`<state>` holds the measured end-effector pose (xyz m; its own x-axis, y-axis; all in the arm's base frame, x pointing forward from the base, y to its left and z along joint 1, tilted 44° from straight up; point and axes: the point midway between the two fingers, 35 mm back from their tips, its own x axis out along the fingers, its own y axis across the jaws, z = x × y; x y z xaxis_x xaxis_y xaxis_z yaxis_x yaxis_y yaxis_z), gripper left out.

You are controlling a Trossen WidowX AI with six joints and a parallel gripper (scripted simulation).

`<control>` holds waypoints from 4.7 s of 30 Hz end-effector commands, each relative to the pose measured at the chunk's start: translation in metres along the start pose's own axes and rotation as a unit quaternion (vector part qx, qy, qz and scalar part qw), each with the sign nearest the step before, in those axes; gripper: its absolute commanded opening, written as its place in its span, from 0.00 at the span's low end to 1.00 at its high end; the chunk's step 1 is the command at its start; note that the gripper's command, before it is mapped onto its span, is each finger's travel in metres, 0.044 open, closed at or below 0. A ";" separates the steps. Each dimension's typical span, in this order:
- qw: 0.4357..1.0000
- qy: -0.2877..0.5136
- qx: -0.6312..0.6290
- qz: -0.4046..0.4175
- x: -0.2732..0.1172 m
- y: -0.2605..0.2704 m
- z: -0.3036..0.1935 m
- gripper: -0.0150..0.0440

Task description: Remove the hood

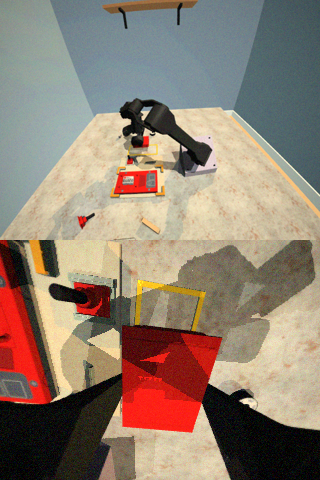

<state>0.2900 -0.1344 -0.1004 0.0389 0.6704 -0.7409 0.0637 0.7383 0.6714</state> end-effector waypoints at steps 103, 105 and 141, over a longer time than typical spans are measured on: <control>1.000 0.000 0.000 0.002 0.056 0.003 -0.002 0.39; 1.000 0.000 0.000 0.002 0.056 0.003 -0.002 0.48; 1.000 0.000 0.001 0.004 -0.016 0.001 -0.003 1.00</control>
<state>0.2878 -0.1440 -0.0884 0.0453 0.6773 -0.7344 0.0672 0.7314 0.6787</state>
